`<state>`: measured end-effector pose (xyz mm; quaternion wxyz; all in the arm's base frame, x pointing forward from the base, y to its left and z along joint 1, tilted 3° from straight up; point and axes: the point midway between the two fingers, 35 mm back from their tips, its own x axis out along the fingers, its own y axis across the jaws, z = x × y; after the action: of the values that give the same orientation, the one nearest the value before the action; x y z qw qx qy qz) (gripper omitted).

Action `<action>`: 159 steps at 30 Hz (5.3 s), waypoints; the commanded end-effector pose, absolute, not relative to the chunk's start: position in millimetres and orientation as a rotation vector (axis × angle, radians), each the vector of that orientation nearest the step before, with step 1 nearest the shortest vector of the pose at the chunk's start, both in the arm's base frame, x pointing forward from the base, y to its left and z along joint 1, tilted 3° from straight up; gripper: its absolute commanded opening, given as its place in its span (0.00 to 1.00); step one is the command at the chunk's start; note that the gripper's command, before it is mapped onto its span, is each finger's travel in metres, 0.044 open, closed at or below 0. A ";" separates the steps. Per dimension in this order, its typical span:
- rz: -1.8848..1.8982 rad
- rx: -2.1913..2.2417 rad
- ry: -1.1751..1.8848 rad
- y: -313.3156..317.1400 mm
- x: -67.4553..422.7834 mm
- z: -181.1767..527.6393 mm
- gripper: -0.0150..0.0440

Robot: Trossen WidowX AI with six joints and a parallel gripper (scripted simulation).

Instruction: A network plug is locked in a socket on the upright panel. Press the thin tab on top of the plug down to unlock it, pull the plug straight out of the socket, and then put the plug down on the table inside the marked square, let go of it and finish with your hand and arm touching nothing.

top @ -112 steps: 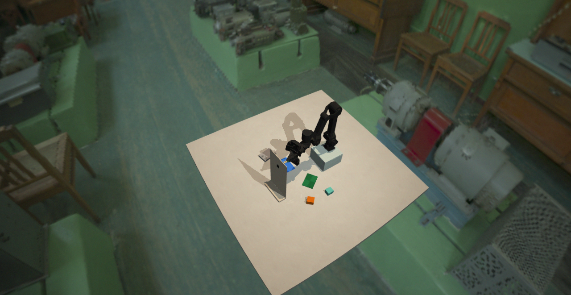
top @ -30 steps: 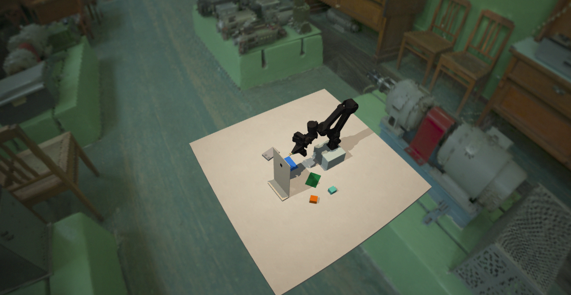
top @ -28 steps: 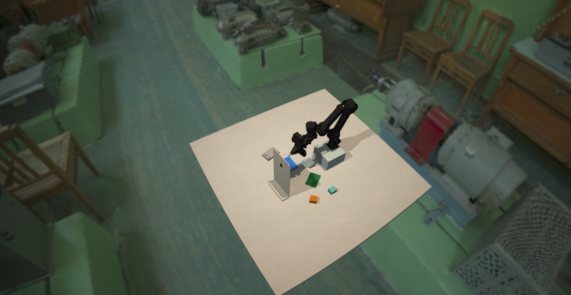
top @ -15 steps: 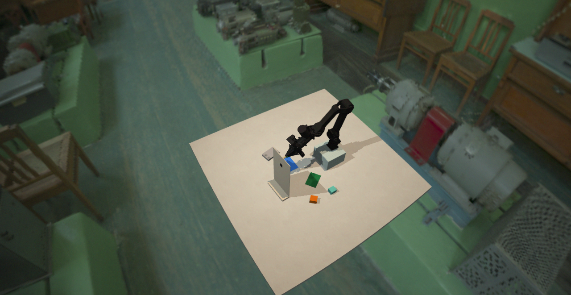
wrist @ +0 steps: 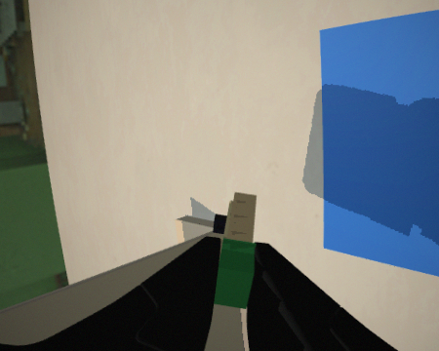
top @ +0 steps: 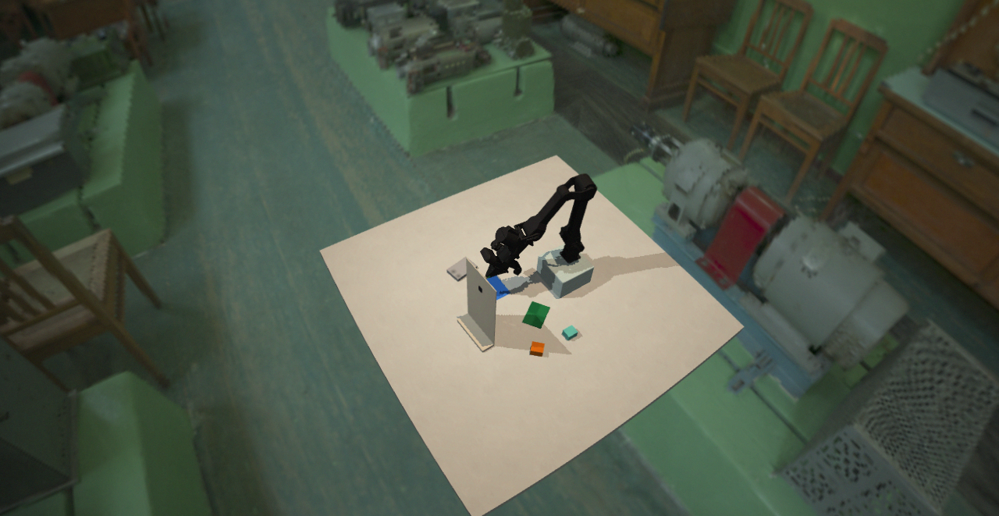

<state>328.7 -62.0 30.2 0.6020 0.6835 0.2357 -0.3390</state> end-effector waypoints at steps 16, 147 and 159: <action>-0.952 1.542 0.603 -77.5 314.7 -4.5 0.25; -0.953 1.543 0.604 -74.7 304.7 -7.9 0.52; -0.953 1.543 0.604 -74.8 304.6 6.7 0.52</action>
<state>304.8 -74.7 3.4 0.5758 0.6609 0.2568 -0.4070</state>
